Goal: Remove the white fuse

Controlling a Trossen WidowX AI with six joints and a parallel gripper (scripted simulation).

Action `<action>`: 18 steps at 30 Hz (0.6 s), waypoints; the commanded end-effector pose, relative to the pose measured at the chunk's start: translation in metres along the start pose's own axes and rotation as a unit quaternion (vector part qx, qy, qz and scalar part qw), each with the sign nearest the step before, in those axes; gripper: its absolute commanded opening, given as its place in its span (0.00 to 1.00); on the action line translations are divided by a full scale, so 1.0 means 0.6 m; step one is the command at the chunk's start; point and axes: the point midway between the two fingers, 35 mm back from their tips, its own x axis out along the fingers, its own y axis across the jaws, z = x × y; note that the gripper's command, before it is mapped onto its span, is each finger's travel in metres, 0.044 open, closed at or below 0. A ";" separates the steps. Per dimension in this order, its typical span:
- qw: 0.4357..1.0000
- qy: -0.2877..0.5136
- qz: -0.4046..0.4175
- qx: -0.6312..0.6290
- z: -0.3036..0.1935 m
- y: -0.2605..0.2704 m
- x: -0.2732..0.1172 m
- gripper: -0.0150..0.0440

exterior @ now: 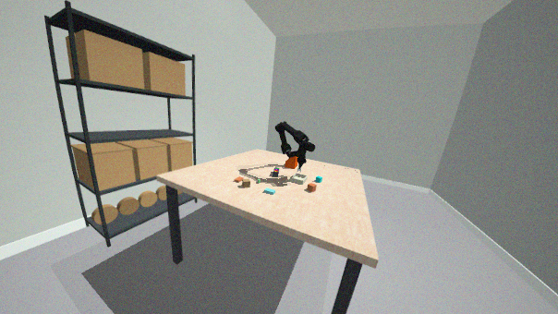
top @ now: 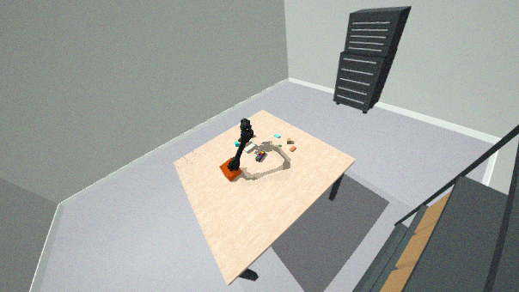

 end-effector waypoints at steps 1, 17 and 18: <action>1.000 0.003 0.001 0.005 -0.010 0.004 -0.002 0.25; 1.000 0.003 0.001 0.006 -0.010 0.005 0.037 0.25; 1.000 0.003 0.001 0.006 -0.010 0.005 0.040 0.25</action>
